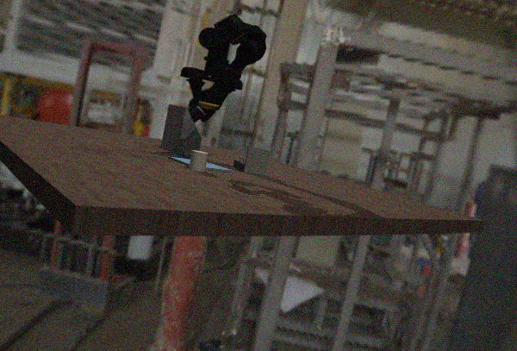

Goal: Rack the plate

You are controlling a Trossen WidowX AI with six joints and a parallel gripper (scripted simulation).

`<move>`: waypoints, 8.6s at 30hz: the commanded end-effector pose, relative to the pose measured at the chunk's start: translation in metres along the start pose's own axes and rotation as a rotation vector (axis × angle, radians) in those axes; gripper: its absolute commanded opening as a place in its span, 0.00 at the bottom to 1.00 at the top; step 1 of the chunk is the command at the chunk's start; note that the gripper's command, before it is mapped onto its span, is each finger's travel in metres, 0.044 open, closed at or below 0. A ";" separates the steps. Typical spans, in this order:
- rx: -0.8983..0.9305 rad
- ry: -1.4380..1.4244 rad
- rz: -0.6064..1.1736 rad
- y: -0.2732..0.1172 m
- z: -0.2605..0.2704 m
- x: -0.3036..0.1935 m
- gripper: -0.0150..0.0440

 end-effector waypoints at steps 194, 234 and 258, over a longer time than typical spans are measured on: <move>-0.357 0.342 -1.431 0.133 0.274 -0.121 0.25; -0.328 0.362 -1.436 0.158 0.256 -0.080 0.25; -0.336 0.356 -1.423 0.176 0.253 -0.082 0.30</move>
Point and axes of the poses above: the point midway between the two fingers, 35 mm back from their tips, its own y axis out along the fingers, its own z axis across the jaws, x = y × z, the point moved 3 cm from there along -y, back along the fingers, and after that the axes turned 3 degrees about -y, right-handed, at the moved point
